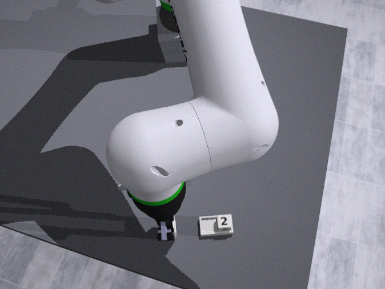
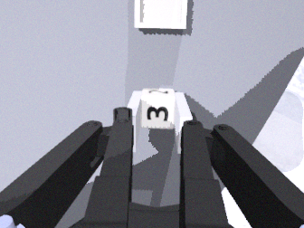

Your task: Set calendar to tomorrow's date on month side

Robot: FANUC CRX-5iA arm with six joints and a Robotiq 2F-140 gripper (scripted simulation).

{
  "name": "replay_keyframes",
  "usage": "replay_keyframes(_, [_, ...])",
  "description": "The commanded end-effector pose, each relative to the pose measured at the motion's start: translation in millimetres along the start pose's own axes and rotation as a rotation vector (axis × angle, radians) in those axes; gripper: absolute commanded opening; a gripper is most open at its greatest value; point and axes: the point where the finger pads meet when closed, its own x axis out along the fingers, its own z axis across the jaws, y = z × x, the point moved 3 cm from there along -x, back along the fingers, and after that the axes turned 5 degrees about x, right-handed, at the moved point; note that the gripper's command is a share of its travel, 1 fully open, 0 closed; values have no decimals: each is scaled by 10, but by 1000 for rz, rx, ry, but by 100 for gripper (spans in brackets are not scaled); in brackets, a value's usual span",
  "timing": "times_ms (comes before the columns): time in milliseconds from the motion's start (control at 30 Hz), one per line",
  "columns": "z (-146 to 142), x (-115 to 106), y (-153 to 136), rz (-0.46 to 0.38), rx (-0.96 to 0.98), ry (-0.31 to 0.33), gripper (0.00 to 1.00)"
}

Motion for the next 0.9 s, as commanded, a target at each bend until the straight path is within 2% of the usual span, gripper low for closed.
replay_keyframes(0, [1, -1, 0, 0, 0, 0, 24])
replay_keyframes(433, [1, -67, 0, 0, 0, 0, 24])
replay_keyframes(533, [1, -215, 0, 0, 0, 0, 24])
replay_keyframes(867, [1, -899, 0, 0, 0, 0, 24])
